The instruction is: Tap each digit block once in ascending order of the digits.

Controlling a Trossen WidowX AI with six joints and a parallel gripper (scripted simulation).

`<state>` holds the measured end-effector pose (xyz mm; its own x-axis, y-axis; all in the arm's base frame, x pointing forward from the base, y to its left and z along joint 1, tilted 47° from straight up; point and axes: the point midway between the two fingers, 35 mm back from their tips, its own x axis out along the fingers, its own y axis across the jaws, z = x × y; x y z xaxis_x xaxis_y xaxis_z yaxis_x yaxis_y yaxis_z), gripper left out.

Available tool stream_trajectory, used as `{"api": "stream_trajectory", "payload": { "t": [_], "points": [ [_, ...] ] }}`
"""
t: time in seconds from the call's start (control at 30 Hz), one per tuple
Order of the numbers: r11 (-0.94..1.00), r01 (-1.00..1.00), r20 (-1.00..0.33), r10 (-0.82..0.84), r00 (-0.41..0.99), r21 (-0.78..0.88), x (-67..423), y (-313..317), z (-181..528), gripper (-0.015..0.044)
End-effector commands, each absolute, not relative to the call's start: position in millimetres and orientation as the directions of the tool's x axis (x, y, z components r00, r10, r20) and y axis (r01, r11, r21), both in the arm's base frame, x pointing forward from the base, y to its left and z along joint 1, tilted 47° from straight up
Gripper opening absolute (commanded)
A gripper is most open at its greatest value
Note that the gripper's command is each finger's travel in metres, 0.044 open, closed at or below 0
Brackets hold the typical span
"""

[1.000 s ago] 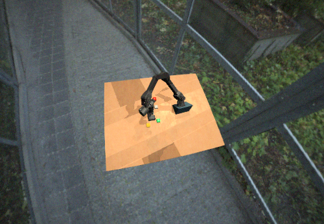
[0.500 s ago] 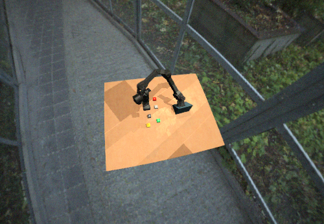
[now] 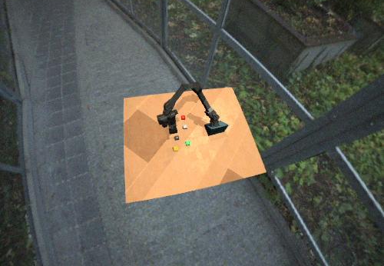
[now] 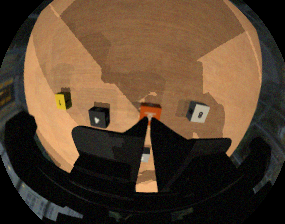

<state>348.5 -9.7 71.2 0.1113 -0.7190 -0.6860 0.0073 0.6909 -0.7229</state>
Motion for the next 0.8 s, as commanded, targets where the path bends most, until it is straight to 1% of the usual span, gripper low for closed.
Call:
{"api": "stream_trajectory", "payload": {
  "t": [0.0,0.77],
  "points": [
    [0.687,0.005,-0.681,-0.721,0.126,-0.727,349,-14,68,0.0020],
    [0.686,0.005,-0.680,-0.722,0.126,-0.728,353,-35,49,0.0020]
  ]
}}
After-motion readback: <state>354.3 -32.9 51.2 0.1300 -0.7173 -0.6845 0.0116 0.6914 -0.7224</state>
